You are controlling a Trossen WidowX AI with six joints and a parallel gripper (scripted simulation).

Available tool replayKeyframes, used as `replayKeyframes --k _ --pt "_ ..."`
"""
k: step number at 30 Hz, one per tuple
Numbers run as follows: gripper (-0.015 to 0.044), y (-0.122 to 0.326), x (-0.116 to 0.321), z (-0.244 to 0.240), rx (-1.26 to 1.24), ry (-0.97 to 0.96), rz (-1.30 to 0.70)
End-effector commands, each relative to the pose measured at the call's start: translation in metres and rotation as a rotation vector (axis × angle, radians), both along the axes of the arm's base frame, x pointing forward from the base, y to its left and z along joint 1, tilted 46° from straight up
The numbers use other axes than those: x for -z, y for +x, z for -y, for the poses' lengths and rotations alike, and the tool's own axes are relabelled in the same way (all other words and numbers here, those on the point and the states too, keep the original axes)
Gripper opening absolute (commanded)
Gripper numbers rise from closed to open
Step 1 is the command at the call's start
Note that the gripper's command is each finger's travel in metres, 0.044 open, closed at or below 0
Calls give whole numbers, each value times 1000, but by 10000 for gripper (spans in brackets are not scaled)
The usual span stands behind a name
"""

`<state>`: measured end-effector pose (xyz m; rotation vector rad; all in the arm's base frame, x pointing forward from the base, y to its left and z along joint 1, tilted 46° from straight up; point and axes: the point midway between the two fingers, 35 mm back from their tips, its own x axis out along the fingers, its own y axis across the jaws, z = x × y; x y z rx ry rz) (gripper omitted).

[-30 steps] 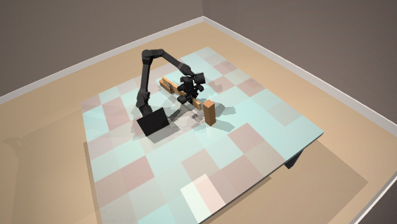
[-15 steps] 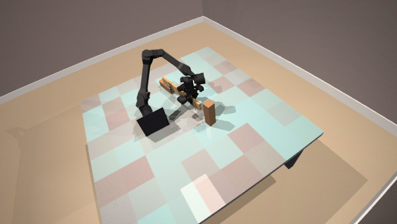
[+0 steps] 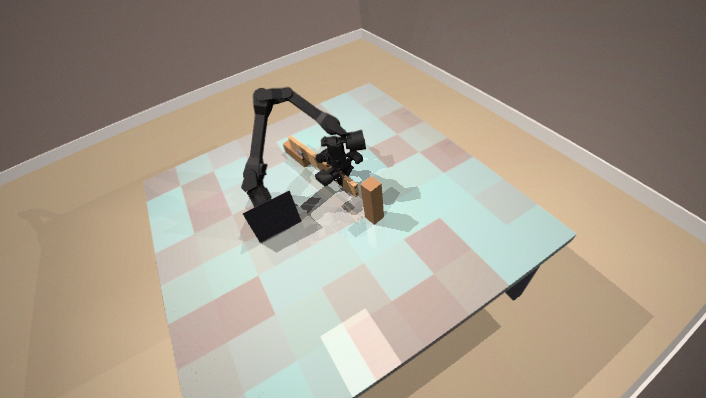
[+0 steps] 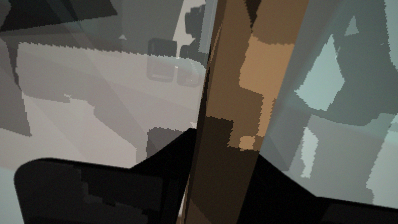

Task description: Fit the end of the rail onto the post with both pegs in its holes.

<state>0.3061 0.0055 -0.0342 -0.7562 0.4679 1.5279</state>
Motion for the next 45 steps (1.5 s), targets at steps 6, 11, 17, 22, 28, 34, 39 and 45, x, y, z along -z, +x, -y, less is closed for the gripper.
replayKeyframes --k 6,11,17,22,28,34,39,45 --pt "0 2 0 5 3 -3 5" --pt "0 3 1 7 3 -3 5" --pt "0 3 2 8 3 -3 5" --pt "0 4 4 8 3 -3 5" --pt "0 4 5 9 3 -3 6" --pt "0 4 7 10 3 -4 6" --pt "0 5 7 11 3 -4 6" --pt "0 5 8 13 3 -4 6"
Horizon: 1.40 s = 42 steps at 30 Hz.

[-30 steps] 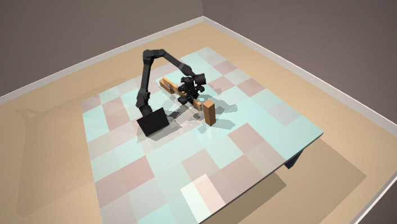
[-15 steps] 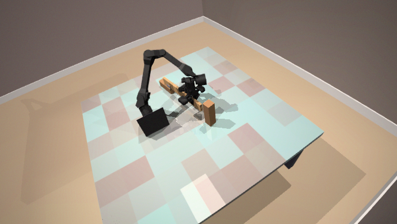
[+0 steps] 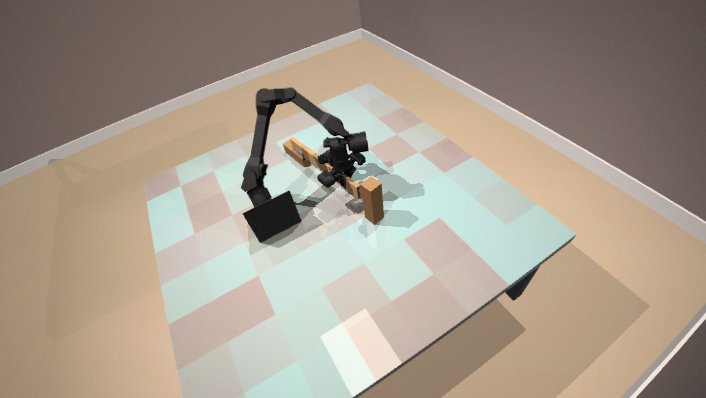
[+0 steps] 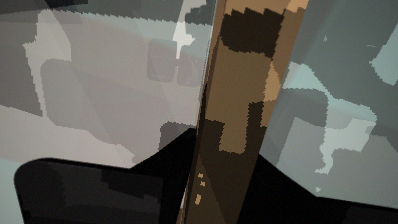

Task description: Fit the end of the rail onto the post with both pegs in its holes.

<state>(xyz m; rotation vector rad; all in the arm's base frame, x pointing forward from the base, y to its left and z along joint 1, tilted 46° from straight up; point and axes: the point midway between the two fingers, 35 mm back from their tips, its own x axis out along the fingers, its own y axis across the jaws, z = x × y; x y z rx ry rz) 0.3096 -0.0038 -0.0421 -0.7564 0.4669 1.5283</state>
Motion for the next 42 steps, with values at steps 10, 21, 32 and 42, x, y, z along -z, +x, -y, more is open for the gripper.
replayKeyframes --k 10,21,32,42 --pt "0 2 2 6 4 -4 5" --pt "0 2 5 7 4 -4 5" --pt "0 3 7 10 4 -5 5" --pt "0 3 8 12 4 -5 5"
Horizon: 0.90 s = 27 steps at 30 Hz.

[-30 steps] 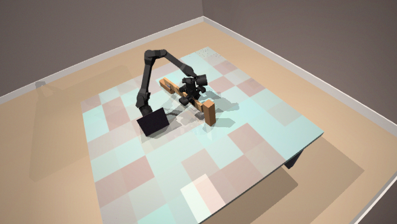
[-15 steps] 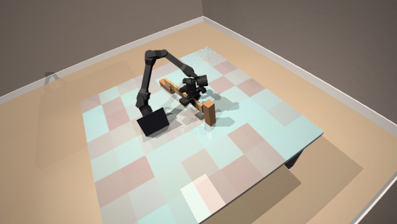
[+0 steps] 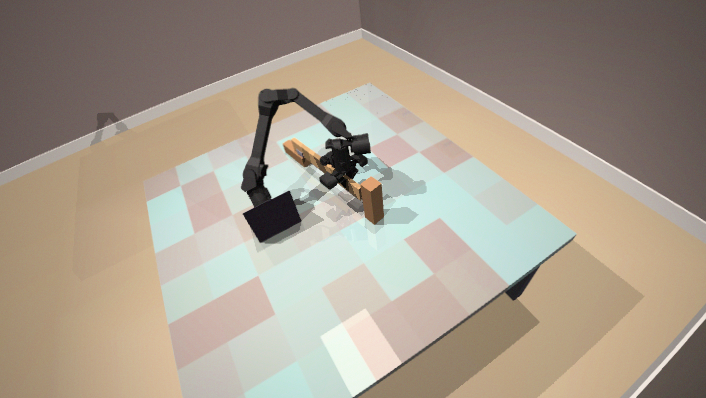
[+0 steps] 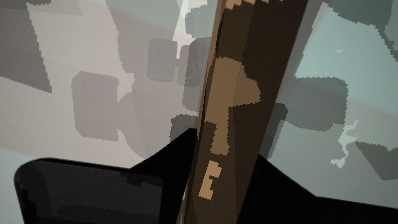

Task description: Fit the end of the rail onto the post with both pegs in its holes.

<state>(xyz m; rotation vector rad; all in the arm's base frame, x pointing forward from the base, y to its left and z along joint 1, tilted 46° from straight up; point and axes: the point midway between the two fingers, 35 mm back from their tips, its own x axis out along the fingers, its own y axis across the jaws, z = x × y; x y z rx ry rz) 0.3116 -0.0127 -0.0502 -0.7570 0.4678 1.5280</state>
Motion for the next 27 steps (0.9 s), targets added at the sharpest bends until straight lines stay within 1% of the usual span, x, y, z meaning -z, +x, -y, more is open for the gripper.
replayKeyframes --k 1,27 --pt "0 2 1 4 3 -4 5" --pt "0 3 6 9 3 -4 6"
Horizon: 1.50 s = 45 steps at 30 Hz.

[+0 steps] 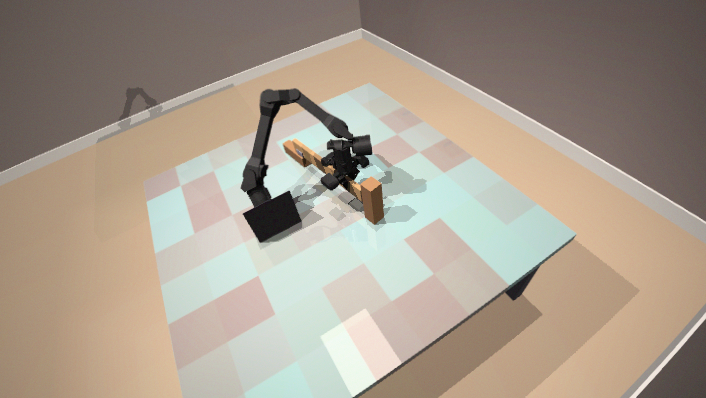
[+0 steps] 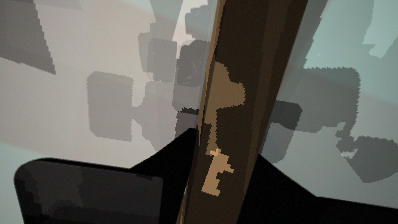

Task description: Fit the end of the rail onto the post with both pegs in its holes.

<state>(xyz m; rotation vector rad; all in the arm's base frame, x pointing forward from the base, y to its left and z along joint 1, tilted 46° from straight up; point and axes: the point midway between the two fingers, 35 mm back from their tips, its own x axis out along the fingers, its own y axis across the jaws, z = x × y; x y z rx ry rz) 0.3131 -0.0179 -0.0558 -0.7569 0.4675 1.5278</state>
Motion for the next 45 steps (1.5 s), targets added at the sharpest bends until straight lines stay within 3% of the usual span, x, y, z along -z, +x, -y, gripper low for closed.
replayKeyframes --k 1,45 --pt "0 2 0 4 3 -4 5" --pt "0 4 10 13 3 -5 6"
